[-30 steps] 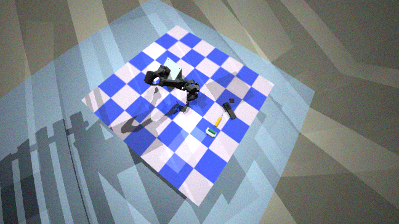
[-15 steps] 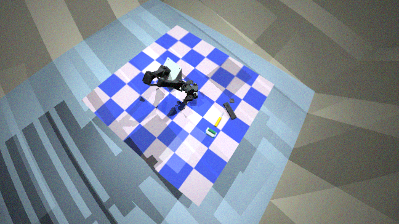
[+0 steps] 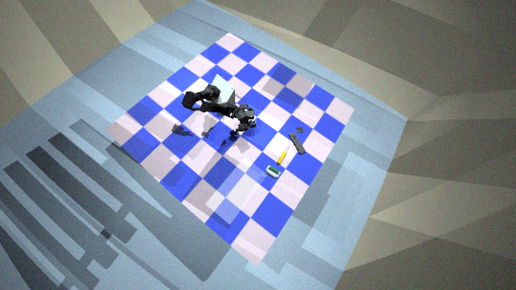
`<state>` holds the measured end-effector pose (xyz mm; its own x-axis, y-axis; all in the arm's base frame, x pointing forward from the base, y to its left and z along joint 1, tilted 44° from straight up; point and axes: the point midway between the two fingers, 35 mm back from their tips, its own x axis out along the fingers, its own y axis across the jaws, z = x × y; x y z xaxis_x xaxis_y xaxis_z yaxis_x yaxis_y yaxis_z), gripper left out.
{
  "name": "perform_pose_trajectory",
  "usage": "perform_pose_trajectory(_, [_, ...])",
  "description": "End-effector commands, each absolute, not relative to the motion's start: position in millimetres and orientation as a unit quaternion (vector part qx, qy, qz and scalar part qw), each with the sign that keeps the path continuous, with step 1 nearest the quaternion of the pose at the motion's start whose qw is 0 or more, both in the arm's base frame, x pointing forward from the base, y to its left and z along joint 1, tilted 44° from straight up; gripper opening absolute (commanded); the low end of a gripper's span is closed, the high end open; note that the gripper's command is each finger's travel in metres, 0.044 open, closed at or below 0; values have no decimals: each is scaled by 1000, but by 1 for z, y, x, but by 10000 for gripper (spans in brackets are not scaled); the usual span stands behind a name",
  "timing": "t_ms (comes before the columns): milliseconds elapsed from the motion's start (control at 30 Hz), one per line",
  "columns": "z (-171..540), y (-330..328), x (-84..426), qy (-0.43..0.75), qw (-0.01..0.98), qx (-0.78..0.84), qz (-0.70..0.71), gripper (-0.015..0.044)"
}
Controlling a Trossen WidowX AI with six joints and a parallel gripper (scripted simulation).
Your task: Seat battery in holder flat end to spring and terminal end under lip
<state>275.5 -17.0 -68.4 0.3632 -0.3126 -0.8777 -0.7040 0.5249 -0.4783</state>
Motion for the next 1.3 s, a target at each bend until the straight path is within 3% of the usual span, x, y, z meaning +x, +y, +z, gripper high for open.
perform_pose_trajectory(0, [-67, -20, 271, 549, 678, -467, 143, 87])
perform_pose_trajectory(1267, [-80, -18, 277, 632, 623, -449, 104, 87])
